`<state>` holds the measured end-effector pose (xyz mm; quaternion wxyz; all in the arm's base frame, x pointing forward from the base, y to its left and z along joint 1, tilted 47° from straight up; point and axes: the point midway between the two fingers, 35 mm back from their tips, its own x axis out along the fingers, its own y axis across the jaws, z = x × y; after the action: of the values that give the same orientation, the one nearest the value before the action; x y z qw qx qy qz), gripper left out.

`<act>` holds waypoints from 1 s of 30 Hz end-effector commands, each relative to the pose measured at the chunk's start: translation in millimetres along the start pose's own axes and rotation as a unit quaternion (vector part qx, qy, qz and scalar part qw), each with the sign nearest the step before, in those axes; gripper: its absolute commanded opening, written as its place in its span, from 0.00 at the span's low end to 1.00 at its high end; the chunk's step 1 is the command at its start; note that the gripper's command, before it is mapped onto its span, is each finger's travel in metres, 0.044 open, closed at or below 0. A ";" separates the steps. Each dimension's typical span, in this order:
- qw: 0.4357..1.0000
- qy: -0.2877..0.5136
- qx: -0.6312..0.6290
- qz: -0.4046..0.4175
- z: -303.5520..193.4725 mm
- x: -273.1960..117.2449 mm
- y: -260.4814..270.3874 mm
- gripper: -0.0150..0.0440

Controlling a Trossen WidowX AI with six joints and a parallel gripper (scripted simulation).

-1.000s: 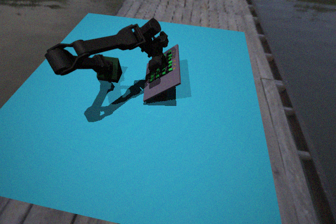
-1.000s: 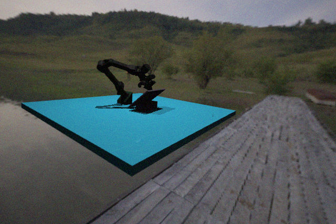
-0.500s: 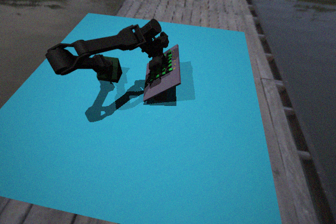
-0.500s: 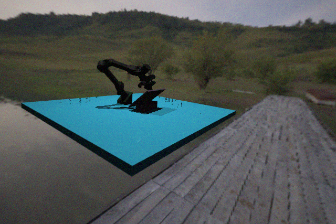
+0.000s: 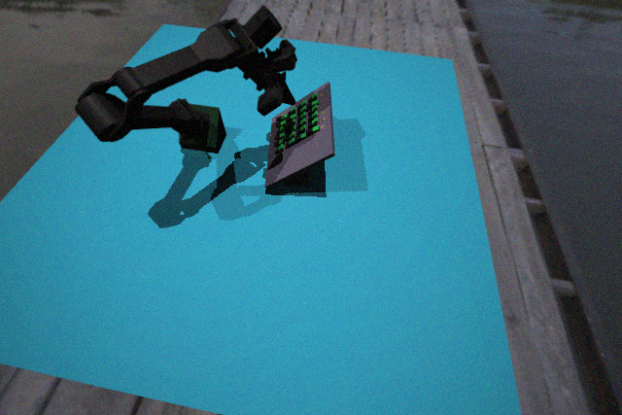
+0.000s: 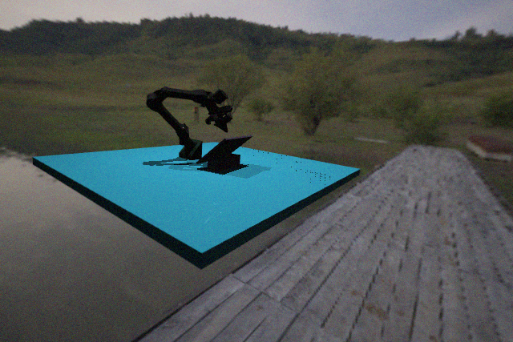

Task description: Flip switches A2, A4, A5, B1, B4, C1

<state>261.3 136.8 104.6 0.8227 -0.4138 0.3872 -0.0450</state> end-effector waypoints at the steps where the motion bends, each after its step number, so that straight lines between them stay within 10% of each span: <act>1: 1.000 -0.002 0.007 -0.002 13.8 -4.5 -19.3 0.25; 30: 1.000 0.009 0.008 -0.004 20.6 40.1 -29.2 0.25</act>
<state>309.0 119.3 116.4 0.8276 -0.4025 0.3872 -0.0567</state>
